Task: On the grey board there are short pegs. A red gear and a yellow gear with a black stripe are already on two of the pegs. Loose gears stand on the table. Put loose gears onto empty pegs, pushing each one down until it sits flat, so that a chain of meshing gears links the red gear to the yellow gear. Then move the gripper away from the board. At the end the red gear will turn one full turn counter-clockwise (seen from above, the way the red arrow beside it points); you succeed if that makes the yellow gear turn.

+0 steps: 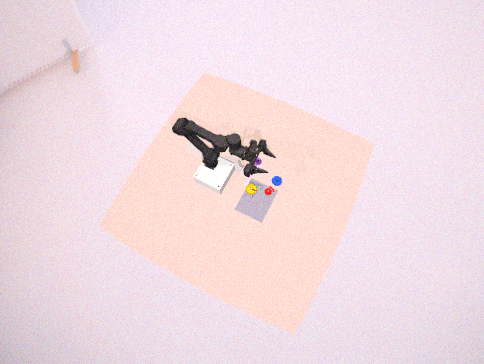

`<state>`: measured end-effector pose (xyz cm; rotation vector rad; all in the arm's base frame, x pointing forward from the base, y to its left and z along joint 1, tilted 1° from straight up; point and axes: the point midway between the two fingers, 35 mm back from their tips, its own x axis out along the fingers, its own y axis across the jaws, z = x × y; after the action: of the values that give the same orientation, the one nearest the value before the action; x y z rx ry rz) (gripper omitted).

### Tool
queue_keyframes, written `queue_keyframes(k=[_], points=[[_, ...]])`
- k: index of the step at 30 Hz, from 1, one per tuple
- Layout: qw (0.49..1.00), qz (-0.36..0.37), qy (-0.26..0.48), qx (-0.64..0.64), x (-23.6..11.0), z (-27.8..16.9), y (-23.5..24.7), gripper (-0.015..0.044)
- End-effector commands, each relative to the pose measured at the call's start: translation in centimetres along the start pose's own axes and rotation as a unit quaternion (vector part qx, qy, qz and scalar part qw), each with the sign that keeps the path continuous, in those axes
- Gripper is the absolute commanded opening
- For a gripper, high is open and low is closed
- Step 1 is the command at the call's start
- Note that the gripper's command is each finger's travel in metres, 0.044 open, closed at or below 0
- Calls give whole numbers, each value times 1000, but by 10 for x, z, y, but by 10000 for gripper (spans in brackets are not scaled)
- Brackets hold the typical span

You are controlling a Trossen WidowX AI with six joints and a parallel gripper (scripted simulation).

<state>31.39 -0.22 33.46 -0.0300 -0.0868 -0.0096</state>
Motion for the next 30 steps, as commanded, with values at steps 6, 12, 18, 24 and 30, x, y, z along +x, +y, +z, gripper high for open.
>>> queue_keyframes(k=[6, 12, 18, 24, 30], points=[[985, 50, 143, 78, 17, -63, 42, 440], [927, 77, 338, 146, 7, -146, 99, 440], [835, 52, 522, 164, -36, -219, 146, 440], [724, -30, 678, 123, -105, -275, 171, 440], [681, -77, 723, 91, -132, -290, 173, 440]])
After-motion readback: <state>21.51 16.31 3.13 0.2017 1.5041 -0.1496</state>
